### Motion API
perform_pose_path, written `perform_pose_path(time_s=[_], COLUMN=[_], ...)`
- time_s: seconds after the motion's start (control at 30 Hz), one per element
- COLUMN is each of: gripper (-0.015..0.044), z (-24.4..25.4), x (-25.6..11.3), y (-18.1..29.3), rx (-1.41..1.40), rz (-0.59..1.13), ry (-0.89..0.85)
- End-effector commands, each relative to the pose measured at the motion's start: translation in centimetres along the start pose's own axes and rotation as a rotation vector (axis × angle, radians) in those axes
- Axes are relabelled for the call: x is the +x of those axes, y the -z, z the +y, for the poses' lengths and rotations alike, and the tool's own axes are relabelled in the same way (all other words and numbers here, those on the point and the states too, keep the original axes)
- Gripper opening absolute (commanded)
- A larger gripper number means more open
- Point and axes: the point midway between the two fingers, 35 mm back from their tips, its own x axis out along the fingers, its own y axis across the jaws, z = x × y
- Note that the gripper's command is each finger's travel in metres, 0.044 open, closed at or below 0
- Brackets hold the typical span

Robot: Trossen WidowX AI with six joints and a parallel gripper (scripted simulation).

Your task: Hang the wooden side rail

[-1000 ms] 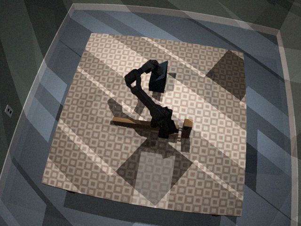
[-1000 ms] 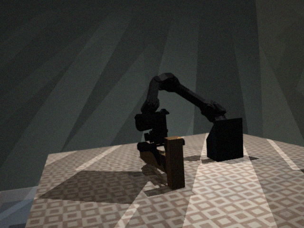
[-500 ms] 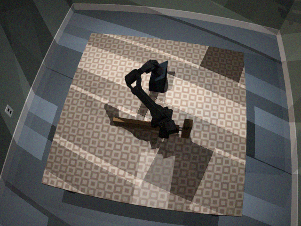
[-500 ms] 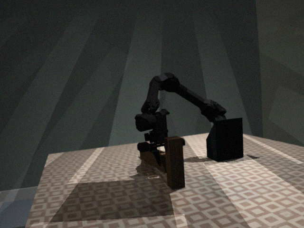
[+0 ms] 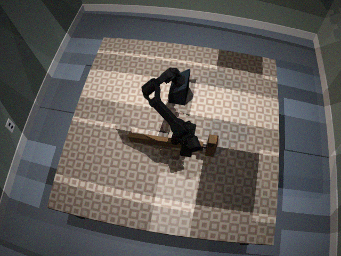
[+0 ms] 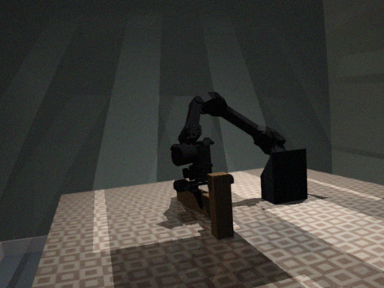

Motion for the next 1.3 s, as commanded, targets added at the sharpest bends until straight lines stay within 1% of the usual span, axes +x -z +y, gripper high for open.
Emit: perform_pose_path(time_s=[0.0, 1.27], gripper=[0.0000, 0.0000], z=[0.18, 0.24], x=[-0.52, -0.44], y=[0.42, 0.82], rx=[0.000, 0.001], rz=[0.006, 0.007], ry=[-0.013, -0.013])
